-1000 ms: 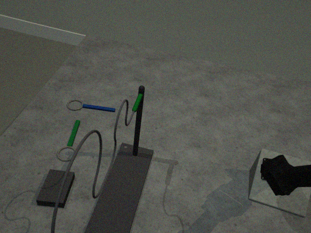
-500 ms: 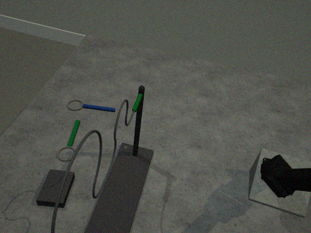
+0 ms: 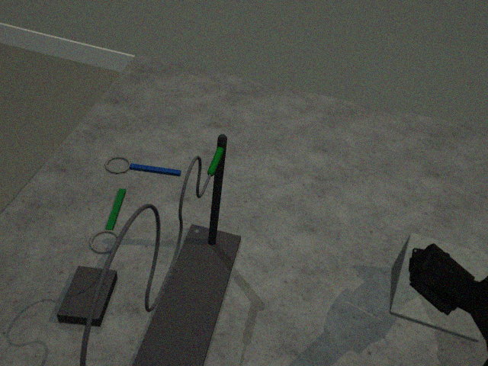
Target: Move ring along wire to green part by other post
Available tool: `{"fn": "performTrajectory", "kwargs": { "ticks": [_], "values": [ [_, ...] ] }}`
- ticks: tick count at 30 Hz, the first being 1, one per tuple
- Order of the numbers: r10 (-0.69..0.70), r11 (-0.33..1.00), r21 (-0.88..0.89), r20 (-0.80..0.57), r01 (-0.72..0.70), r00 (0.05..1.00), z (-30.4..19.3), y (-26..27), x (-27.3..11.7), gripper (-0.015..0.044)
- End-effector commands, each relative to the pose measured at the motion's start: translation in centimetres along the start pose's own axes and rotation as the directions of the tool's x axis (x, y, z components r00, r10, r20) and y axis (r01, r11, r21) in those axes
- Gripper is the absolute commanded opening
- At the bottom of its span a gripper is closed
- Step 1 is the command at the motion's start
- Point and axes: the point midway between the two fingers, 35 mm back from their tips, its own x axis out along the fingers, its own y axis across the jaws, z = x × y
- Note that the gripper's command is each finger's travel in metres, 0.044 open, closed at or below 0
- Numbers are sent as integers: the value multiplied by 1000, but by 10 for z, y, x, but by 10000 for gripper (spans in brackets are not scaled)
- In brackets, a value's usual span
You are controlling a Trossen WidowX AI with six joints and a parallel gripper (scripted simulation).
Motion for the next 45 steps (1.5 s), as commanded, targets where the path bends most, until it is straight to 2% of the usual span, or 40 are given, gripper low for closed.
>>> {"fn": "performTrajectory", "kwargs": {
  "ticks": [1,7,15,25,32,45],
  "values": [
    [-72,990,-121,21,74,997,-22,-35,-2,160],
    [-208,895,-389,68,218,976,-66,-114,-20,160],
    [-335,603,-720,161,343,928,-109,-217,-70,160],
    [-337,595,-726,163,344,927,-109,-218,-70,160],
    [-332,596,-728,163,341,929,-70,-198,-20,160],
    [-331,596,-728,163,340,929,-68,-200,-9,160]
  ]
}}
